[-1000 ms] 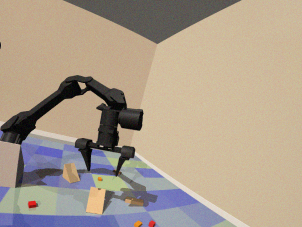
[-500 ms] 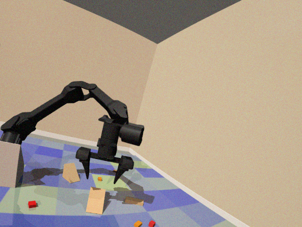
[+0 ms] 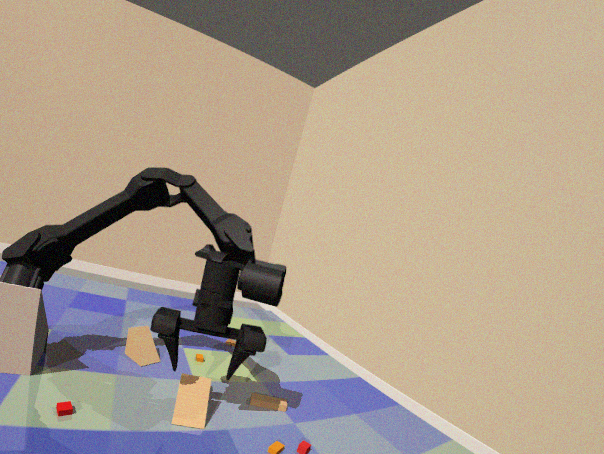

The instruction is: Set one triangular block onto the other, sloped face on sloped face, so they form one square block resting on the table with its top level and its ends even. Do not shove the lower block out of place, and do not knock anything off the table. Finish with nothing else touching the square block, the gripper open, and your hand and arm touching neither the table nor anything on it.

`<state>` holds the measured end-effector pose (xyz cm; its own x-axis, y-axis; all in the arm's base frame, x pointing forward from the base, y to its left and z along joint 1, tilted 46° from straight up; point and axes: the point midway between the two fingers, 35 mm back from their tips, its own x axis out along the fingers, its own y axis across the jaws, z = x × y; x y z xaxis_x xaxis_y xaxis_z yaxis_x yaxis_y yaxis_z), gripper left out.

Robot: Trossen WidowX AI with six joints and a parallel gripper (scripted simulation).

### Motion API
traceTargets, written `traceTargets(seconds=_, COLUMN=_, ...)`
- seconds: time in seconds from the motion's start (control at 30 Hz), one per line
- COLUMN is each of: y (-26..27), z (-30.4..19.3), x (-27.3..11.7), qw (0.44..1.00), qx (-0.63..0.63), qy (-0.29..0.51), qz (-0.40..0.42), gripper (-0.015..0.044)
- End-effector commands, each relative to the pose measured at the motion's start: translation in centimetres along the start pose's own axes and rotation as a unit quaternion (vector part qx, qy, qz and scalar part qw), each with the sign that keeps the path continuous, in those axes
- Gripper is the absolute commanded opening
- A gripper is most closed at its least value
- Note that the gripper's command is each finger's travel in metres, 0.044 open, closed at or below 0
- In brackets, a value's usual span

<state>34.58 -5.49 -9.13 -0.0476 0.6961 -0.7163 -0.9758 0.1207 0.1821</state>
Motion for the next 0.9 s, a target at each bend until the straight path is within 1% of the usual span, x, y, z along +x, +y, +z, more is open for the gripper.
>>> traceTargets(seconds=0.0, y=0.3, z=0.0, x=1.3, qw=1.0, qx=0.005, qy=-0.004, qz=0.008, gripper=0.044)
traceTargets(seconds=0.87, y=0.5, z=0.3, x=5.5, qw=1.0, qx=0.004, qy=-0.006, qz=0.008, gripper=0.044)
